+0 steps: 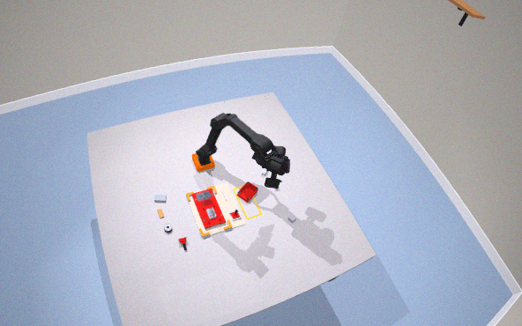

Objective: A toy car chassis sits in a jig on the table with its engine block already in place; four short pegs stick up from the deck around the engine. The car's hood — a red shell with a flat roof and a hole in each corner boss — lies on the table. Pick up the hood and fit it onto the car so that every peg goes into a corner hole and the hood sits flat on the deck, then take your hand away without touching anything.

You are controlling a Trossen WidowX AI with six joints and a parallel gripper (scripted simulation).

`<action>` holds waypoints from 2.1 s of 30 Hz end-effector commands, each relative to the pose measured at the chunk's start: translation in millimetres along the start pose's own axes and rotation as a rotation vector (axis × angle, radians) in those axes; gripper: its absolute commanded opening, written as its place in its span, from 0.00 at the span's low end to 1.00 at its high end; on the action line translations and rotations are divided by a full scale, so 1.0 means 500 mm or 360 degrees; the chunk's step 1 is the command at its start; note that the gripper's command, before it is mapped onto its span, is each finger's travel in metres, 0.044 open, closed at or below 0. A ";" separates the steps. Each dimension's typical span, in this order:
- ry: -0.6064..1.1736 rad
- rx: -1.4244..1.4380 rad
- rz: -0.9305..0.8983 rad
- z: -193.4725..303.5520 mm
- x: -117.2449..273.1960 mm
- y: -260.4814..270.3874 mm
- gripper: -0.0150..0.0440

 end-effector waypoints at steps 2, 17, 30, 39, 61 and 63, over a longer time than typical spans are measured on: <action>0.0170 -0.1264 0.0468 0.118 -0.061 -0.049 1.00; -0.0028 -0.2365 0.1033 0.231 -0.088 -0.084 1.00; -0.0280 -0.2845 0.1316 0.280 -0.102 -0.095 1.00; -0.0281 -0.2845 0.1316 0.277 -0.103 -0.097 1.00; -0.0281 -0.2845 0.1316 0.283 -0.118 -0.111 1.00; -0.0281 -0.2845 0.1316 0.284 -0.120 -0.112 1.00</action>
Point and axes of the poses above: the point midway between the two fingers, 35 mm back from their tips, its own x axis back along the fingers, its own y axis across the jaws, z = x × y, the point moved 5 cm from there along x, back along the fingers, and after that the axes turned 8 degrees about -x, right-handed, at the moved point
